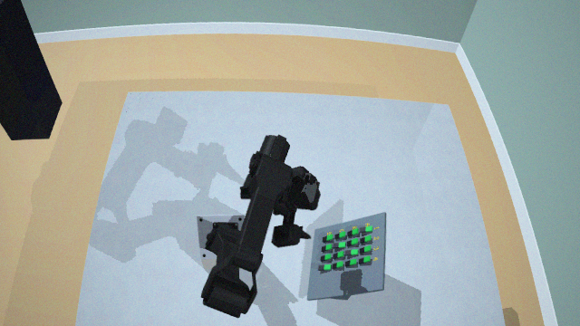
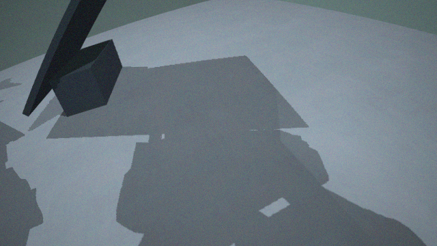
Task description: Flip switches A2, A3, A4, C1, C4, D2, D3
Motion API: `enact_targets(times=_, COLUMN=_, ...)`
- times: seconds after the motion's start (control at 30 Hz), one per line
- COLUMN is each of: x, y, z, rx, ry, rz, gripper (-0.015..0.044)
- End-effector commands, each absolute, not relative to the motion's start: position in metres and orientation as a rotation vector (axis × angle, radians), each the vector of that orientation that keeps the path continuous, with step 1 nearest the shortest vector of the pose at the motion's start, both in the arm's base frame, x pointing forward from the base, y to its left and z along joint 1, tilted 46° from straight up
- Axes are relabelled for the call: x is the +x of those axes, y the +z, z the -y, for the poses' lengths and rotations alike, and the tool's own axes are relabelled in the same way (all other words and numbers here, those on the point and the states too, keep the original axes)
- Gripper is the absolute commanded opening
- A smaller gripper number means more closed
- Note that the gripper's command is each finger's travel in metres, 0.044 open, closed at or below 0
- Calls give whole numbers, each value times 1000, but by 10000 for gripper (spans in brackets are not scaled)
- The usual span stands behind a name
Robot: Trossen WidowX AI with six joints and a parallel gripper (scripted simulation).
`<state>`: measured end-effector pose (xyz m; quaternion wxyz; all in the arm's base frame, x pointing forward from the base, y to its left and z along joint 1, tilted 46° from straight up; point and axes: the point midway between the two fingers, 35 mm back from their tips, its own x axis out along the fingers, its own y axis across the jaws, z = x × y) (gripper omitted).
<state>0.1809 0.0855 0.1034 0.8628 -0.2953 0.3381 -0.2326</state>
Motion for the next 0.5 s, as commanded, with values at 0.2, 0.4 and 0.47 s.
enact_targets(times=0.2, x=237, y=82, z=-86, rx=-617, ry=-452, rz=-742, gripper=216)
enact_targets(times=0.4, x=297, y=89, z=-61, rx=-659, ry=-491, rz=-696, gripper=59)
enact_targets(times=0.47, x=299, y=90, z=-60, rx=-661, ry=-494, rz=-694, gripper=6)
